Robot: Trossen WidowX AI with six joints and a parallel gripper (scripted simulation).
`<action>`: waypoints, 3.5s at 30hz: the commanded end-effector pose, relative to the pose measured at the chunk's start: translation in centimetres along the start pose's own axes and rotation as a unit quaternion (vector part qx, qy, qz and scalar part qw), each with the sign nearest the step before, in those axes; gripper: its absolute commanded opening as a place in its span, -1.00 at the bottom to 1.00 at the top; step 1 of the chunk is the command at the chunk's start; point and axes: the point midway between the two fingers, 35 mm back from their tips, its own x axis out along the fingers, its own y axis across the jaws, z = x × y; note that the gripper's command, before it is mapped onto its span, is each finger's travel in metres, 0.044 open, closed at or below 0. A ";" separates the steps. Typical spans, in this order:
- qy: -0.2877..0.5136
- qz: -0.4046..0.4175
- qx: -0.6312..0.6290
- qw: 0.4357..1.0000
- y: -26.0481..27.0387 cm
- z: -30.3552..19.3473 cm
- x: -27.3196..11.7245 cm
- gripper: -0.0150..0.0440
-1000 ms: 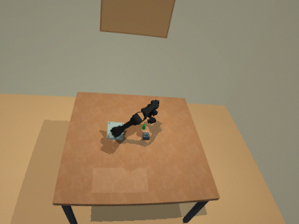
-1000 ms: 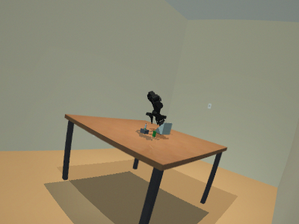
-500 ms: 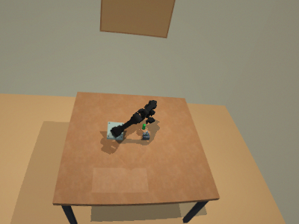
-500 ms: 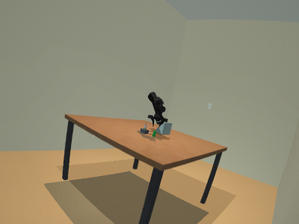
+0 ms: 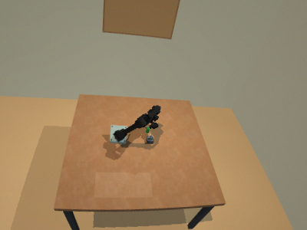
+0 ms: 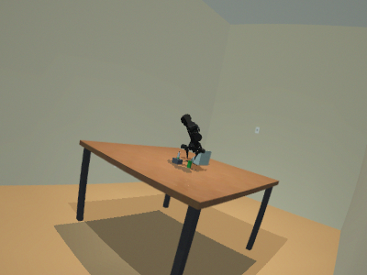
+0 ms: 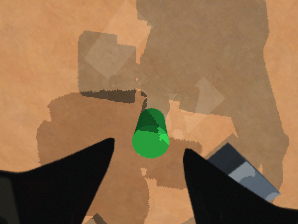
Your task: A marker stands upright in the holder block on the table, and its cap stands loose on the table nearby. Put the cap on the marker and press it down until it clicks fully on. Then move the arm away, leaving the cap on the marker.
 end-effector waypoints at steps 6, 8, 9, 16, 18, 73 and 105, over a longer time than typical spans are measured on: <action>0.002 -0.002 -0.003 1.000 -0.1 0.0 1.6 0.37; 0.002 -0.002 -0.003 1.000 -0.1 0.0 2.0 0.37; 0.002 -0.002 -0.003 1.000 -0.1 0.0 2.1 0.37; 0.002 -0.002 -0.003 1.000 -0.1 -0.1 3.2 0.37; 0.002 -0.003 -0.003 1.000 -0.1 -0.1 3.6 0.37; 0.002 -0.002 -0.004 1.000 -2.3 -1.1 -2.5 -0.49; 0.004 -0.004 -0.005 1.000 -10.3 -5.8 -6.3 -0.49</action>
